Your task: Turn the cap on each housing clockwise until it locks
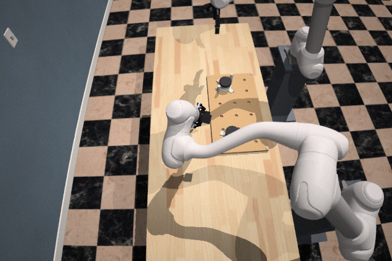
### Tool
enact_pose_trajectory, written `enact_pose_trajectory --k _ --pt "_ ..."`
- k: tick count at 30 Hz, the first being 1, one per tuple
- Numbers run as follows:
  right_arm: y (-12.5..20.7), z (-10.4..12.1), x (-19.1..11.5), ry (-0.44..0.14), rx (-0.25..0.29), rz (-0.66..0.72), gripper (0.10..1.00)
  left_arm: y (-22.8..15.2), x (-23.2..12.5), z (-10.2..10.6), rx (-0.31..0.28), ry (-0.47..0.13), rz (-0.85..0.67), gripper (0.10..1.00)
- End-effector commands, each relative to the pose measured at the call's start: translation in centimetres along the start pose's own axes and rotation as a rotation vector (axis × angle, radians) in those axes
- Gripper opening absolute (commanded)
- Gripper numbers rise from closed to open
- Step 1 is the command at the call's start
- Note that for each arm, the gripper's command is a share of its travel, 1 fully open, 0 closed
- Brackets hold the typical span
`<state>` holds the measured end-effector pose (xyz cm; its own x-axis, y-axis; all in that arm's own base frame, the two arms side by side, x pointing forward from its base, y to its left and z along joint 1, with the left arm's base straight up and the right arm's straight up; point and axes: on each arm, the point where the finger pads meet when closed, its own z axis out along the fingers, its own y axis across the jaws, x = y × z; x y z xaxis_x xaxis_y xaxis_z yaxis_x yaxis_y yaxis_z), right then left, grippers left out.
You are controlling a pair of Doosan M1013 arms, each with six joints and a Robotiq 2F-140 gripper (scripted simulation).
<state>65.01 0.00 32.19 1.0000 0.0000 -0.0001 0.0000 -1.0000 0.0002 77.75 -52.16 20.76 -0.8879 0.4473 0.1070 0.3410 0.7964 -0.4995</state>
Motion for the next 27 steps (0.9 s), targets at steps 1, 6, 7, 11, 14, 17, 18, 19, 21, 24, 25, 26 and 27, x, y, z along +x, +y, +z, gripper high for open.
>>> enact_pose_trajectory --k 1,6,7,11,14,17,18,19,21,24,25,26,27 --pt "0.0 -0.1 0.0 0.001 0.0 0.0 1.0 1.8 1.0 -1.9 -0.022 -0.018 0.132 0.328" --pt "0.0 -0.1 0.0 0.001 0.0 0.0 1.0 3.7 2.2 -3.7 -0.049 -0.027 0.262 0.328" --pt "0.0 -0.1 0.0 0.001 0.0 0.0 1.0 4.0 2.5 -4.1 -0.055 -0.028 0.288 0.328" --pt "0.0 -0.1 0.0 0.001 0.0 0.0 1.0 4.6 2.9 -4.6 -0.064 -0.029 0.346 0.328" --pt "0.0 -0.1 0.0 0.001 0.0 0.0 1.0 5.7 3.7 -5.7 -0.082 -0.031 0.428 0.328" --pt "0.0 -0.1 0.0 0.001 0.0 0.0 1.0 6.9 4.5 -6.8 -0.102 -0.03 0.509 0.328" --pt "0.0 -0.1 0.0 0.001 0.0 0.0 1.0 7.3 4.8 -7.1 -0.108 -0.03 0.536 0.328" --pt "0.0 -0.1 0.0 0.001 0.0 0.0 1.0 7.7 5.1 -7.5 -0.114 -0.029 0.561 0.328" --pt "0.0 -0.1 0.0 0.001 0.0 0.0 1.0 8.4 5.6 -8.1 -0.126 -0.027 0.613 0.328" --pt "0.0 -0.1 0.0 0.001 0.0 0.0 1.0 9.4 6.5 -9.1 -0.145 -0.023 0.691 0.328" --pt "0.0 -0.1 0.0 0.001 0.0 0.0 1.0 9.4 6.5 -9.1 -0.145 -0.023 0.691 0.328" --pt "0.0 -0.1 0.0 0.001 0.0 0.0 1.0 9.4 6.5 -9.1 -0.145 -0.023 0.691 0.328" --pt "0.0 -0.1 0.0 0.001 0.0 0.0 1.0 9.4 6.5 -9.1 -0.145 -0.023 0.691 0.328"
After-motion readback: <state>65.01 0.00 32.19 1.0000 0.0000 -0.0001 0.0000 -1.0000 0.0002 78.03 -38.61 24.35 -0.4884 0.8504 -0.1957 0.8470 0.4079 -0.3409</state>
